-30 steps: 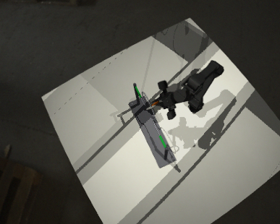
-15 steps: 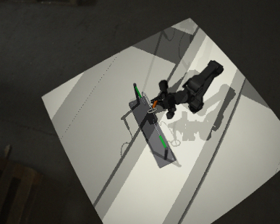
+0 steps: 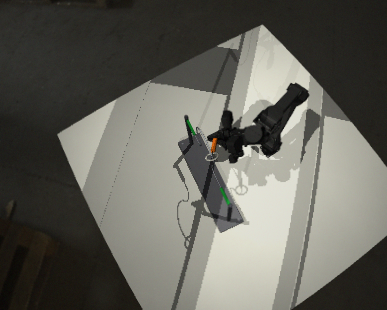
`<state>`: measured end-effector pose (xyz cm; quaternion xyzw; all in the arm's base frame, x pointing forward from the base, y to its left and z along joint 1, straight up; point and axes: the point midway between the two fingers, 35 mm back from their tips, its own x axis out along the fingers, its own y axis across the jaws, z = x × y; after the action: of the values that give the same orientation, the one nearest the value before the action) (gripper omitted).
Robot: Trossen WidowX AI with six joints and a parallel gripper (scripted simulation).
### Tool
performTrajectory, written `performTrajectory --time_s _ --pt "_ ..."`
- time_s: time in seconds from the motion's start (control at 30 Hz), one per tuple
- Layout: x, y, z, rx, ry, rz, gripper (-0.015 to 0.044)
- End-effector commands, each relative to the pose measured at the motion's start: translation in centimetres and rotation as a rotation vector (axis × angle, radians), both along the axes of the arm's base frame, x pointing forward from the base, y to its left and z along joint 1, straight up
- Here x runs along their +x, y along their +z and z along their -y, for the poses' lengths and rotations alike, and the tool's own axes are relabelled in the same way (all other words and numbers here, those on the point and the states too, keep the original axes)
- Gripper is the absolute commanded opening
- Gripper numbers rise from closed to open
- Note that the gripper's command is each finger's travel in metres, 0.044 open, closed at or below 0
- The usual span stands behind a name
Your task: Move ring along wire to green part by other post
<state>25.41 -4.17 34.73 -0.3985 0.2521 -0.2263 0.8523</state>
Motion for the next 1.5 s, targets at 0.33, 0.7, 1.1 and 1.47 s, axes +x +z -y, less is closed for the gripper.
performTrajectory --time_s 0.33,0.7,1.1,1.47 --pt "-0.1 0.6 0.4 -0.181 -0.002 -0.019 -0.0150" --pt "-0.2 1.0 0.6 -0.328 -0.002 -0.036 -0.0150" --pt "-0.2 1.6 0.8 -0.488 -0.002 -0.056 -0.0150" --pt "-0.2 2.1 0.9 -0.634 -0.003 -0.074 -0.0150"
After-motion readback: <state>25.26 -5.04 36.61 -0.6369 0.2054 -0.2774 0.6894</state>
